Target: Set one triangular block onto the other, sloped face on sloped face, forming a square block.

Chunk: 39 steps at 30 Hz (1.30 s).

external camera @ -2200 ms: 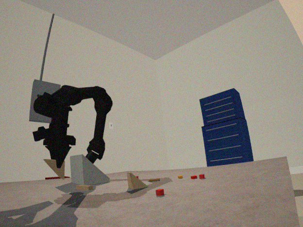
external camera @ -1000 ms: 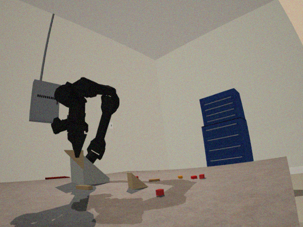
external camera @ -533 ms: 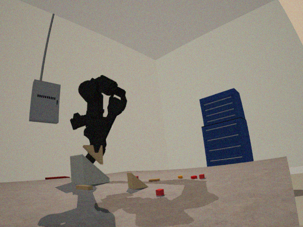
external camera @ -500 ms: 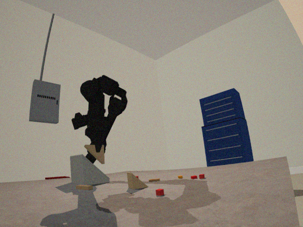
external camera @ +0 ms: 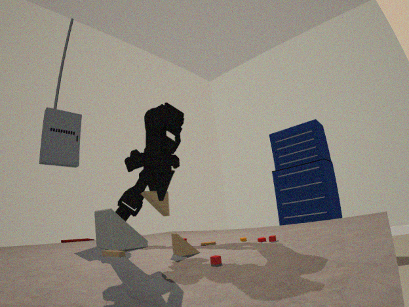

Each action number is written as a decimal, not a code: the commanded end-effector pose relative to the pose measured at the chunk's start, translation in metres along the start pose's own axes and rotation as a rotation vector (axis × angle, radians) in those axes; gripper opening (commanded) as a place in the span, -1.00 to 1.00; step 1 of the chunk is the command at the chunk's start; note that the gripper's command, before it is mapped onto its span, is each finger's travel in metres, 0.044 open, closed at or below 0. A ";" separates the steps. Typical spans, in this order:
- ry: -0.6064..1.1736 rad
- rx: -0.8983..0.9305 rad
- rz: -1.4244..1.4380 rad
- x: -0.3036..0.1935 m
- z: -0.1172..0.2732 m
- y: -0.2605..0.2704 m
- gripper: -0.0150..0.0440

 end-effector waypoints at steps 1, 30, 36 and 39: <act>0.006 0.005 -0.003 -0.019 0.004 0.000 -0.49; 0.044 -0.006 -0.001 -0.142 0.018 -0.017 -0.49; 0.044 -0.006 0.000 -0.135 -0.001 -0.016 -0.49; 0.044 -0.006 0.000 -0.130 -0.014 -0.017 -0.49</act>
Point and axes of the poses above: the point midway between the two fingers, 35 mm back from their tips, its own z axis back along the fingers, its own y axis across the jaws, x = y × z, the point moved 8 cm from there along z, back along the fingers, and after that the axes turned 11 degrees about z, right-handed, at the moved point
